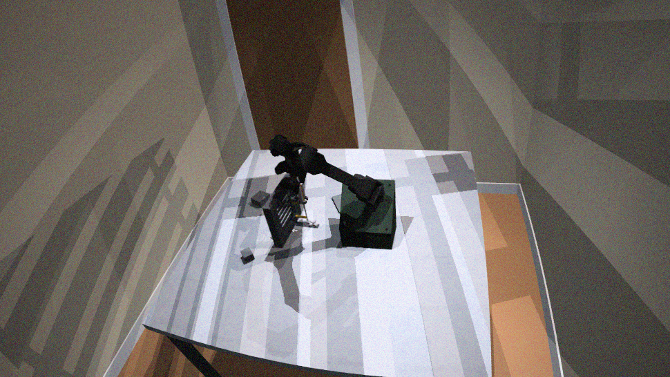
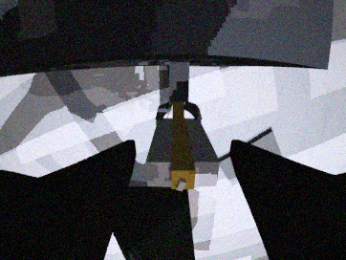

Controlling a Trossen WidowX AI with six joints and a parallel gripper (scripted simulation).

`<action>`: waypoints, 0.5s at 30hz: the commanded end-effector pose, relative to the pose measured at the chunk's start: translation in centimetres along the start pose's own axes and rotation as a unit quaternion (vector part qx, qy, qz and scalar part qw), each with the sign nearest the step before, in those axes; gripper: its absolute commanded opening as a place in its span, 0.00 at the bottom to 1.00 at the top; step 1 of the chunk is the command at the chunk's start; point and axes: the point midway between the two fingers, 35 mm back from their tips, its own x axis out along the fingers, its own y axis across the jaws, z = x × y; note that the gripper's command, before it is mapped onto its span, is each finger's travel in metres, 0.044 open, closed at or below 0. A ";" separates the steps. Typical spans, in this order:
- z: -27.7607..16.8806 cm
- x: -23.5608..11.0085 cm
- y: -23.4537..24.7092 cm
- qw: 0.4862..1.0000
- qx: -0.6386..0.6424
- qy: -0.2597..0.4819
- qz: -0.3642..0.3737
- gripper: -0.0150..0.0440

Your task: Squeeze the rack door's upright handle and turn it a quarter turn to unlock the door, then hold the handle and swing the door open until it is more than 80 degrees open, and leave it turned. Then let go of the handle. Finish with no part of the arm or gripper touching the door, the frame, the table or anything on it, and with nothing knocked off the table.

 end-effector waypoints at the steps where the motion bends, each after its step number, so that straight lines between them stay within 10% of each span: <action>1: -0.3 0.8 0.1 1.000 0.004 0.002 0.003 0.74; 15: -0.4 2.4 0.2 1.000 0.004 0.003 0.004 0.65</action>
